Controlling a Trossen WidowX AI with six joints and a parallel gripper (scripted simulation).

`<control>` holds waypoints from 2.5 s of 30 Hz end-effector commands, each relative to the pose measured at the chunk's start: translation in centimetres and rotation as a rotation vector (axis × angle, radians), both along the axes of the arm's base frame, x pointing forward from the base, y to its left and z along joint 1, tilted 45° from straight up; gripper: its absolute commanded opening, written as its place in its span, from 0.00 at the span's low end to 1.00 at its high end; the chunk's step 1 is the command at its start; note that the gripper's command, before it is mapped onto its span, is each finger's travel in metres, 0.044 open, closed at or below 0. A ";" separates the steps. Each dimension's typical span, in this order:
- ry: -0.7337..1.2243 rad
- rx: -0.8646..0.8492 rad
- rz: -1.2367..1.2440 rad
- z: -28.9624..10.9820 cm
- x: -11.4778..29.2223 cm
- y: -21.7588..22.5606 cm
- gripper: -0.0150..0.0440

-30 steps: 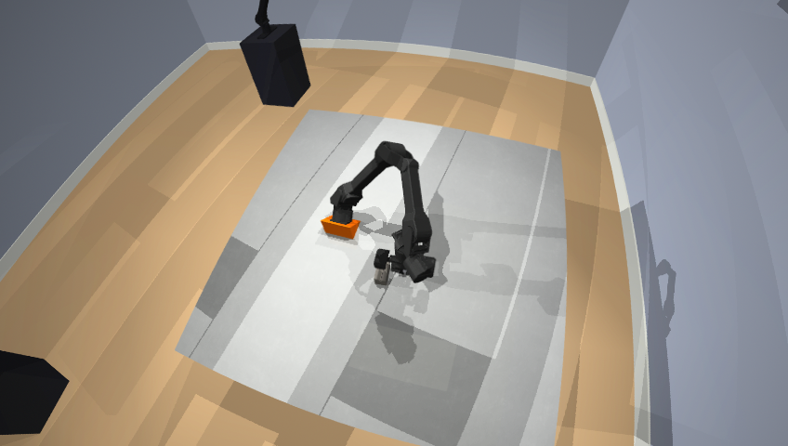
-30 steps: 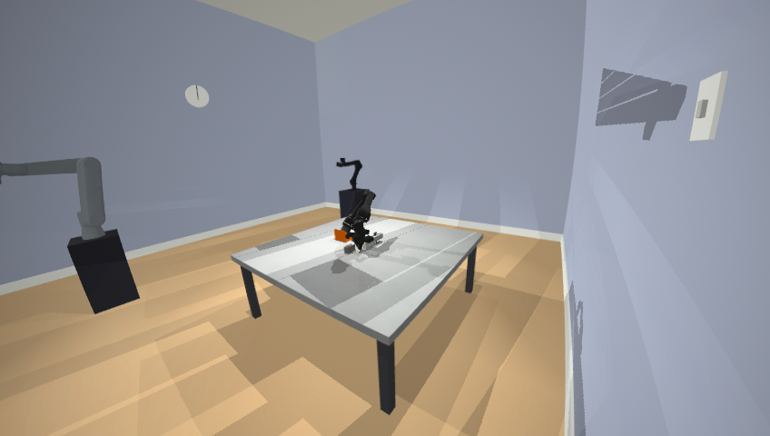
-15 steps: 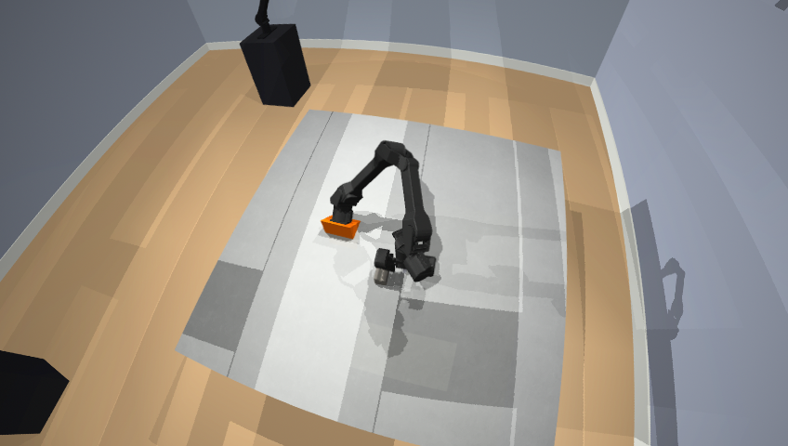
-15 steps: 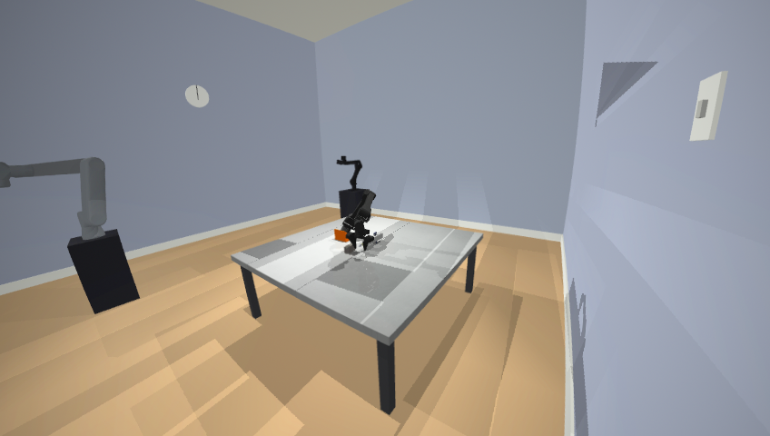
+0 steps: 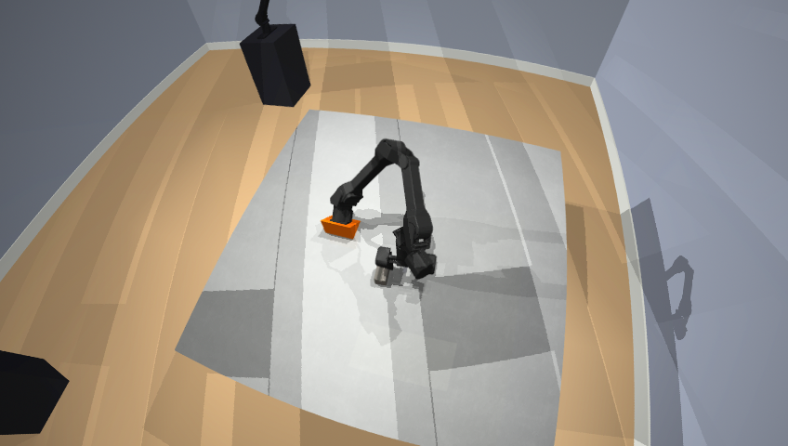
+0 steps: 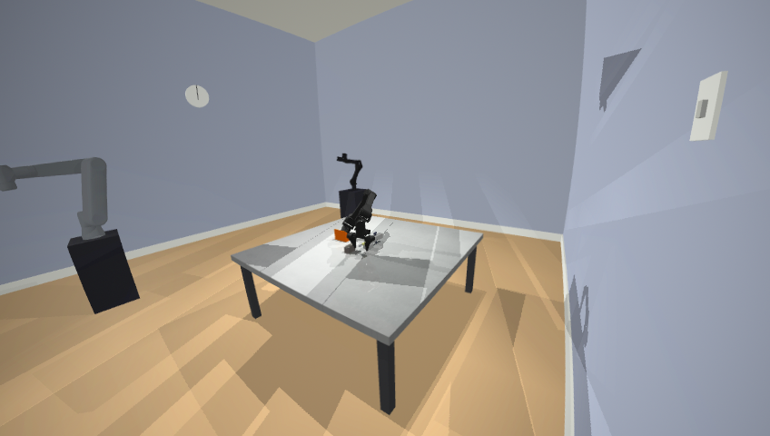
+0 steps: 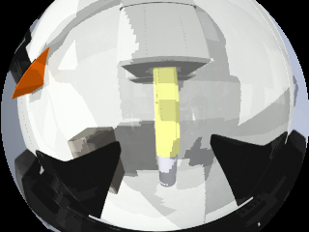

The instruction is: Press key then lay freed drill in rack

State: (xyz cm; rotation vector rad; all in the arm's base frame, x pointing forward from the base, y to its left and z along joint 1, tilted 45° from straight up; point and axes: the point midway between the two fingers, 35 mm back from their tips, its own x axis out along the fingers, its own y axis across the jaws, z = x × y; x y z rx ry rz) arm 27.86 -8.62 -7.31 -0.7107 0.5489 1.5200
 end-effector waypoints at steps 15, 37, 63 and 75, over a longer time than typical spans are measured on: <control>0.000 0.000 0.000 0.2 -0.1 0.6 0.87; 0.004 0.004 -0.006 0.4 -0.2 0.5 0.25; 0.004 0.003 -0.006 -1.1 0.1 -1.5 0.25; 0.003 0.002 -0.006 -2.1 0.3 -2.8 0.25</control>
